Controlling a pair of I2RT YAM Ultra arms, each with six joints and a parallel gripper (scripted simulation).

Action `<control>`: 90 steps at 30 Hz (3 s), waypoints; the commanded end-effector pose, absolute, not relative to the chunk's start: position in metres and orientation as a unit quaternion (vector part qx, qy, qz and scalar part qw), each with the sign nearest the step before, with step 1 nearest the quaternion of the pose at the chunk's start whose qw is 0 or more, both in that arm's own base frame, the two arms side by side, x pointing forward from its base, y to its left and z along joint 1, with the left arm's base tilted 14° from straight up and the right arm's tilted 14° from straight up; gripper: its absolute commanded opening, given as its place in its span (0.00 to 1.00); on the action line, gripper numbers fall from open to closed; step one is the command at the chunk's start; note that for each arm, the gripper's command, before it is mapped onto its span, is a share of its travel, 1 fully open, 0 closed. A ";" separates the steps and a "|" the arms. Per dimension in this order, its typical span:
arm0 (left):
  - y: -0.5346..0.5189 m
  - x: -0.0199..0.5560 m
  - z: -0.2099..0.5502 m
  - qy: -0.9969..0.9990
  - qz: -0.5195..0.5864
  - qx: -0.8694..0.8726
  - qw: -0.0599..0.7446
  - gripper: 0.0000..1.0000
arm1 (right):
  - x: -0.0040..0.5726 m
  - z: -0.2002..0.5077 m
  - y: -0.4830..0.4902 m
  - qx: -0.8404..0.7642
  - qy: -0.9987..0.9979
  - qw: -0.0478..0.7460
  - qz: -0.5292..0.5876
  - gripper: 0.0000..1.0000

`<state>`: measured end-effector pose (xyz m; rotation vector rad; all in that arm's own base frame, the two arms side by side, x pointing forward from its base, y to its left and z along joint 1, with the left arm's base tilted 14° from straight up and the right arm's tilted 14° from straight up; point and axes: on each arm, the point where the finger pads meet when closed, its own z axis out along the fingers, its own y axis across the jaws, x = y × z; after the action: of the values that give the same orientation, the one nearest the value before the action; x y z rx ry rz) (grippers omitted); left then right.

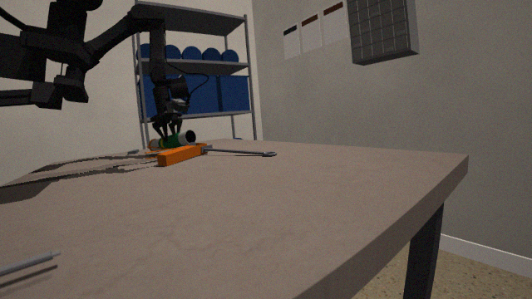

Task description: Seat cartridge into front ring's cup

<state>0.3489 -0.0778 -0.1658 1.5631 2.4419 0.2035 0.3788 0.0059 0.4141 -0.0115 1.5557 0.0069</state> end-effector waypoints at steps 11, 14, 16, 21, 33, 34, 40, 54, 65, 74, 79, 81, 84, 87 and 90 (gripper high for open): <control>-0.098 0.386 -0.141 0.825 0.064 0.530 0.185 0.00 | 0.365 0.444 0.010 -0.014 0.678 0.735 0.006 1.00; -0.100 0.385 -0.142 0.824 0.063 0.531 0.185 0.00 | 0.365 0.444 0.010 -0.014 0.678 0.735 0.006 1.00; -0.100 0.385 -0.142 0.825 0.063 0.531 0.185 0.00 | 0.365 0.444 0.010 -0.014 0.678 0.735 0.006 1.00; -0.100 0.385 -0.142 0.825 0.063 0.531 0.185 0.00 | 0.365 0.444 0.010 -0.014 0.678 0.735 0.006 1.00; -0.099 0.382 -0.147 0.826 0.061 0.530 0.179 0.00 | 0.365 0.444 0.010 -0.014 0.678 0.735 0.006 1.00; -0.099 0.382 -0.147 0.826 0.061 0.530 0.179 0.00 | 0.365 0.444 0.010 -0.014 0.678 0.735 0.006 1.00; -0.096 0.383 -0.147 0.829 0.062 0.527 0.179 0.00 | 0.365 0.444 0.010 -0.014 0.678 0.735 0.006 1.00; -0.094 0.361 -0.147 0.825 0.052 0.537 0.167 0.00 | 0.365 0.444 0.010 -0.014 0.678 0.735 0.006 1.00; -0.092 0.360 -0.143 0.825 0.052 0.537 0.169 0.00 | 0.365 0.444 0.010 -0.014 0.678 0.735 0.006 1.00; -0.096 0.371 -0.137 0.827 0.065 0.533 0.165 0.00 | 0.365 0.444 0.010 -0.014 0.678 0.735 0.006 1.00; -0.094 0.371 -0.139 0.831 0.074 0.530 0.154 0.00 | 0.365 0.444 0.010 -0.014 0.678 0.735 0.006 1.00; -0.096 0.372 -0.139 0.830 0.072 0.531 0.157 0.00 | 0.365 0.444 0.010 -0.014 0.678 0.735 0.006 1.00; -0.096 0.372 -0.145 0.830 0.074 0.531 0.155 0.00 | 0.365 0.444 0.010 -0.014 0.678 0.735 0.006 1.00; -0.096 0.370 -0.149 0.829 0.070 0.534 0.152 0.00 | 0.365 0.444 0.010 -0.014 0.678 0.735 0.006 1.00; -0.099 0.380 -0.137 0.826 0.077 0.533 0.167 0.00 | 0.365 0.444 0.010 -0.014 0.678 0.735 0.006 1.00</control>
<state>0.3481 -0.0797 -0.1607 1.5460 2.4543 0.2019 0.3788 0.0059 0.4141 -0.0115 1.5557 0.0069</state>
